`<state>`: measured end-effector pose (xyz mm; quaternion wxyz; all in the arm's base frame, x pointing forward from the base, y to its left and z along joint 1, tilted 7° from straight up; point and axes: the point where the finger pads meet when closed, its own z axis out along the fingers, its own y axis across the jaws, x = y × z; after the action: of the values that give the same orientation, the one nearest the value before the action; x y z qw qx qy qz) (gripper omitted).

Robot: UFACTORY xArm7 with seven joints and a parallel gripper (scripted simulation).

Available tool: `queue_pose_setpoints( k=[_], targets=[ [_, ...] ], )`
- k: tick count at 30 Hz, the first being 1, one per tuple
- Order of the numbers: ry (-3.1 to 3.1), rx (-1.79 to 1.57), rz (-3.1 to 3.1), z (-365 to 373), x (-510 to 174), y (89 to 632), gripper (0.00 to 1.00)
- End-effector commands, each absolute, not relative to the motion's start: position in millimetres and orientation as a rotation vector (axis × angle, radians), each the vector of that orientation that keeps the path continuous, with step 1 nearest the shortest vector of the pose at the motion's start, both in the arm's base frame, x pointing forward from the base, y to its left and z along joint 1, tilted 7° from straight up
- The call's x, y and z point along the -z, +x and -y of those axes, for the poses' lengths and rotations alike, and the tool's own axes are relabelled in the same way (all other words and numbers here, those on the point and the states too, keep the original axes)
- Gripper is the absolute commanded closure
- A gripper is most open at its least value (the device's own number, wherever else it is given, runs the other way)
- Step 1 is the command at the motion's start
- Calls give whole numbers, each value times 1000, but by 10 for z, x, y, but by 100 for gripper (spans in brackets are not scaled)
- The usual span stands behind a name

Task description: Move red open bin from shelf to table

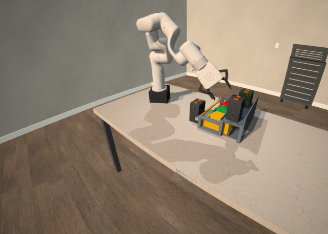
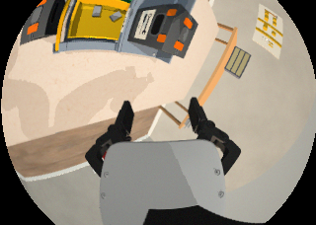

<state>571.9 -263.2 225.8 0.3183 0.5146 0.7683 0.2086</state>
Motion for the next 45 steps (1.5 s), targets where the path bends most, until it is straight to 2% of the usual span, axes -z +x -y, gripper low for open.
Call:
queue_pose_setpoints(
  k=[1, 8, 13, 25, 30, 42, 45],
  targets=[
    [1358, -550, -2025, 2613, -2435, 5684, 0],
    [1358, -550, -2025, 2613, -2435, 5684, 0],
    [1358, -550, -2025, 2566, -2394, 5192, 0],
    [1358, -550, -2025, 2566, -2394, 5192, 0],
    [1359, -550, -2025, 2521, -2367, 4732, 0],
    [1359, -550, -2025, 2521, -2367, 4732, 0],
    [1361, -547, -2027, 2496, -2354, 4443, 0]
  ],
)
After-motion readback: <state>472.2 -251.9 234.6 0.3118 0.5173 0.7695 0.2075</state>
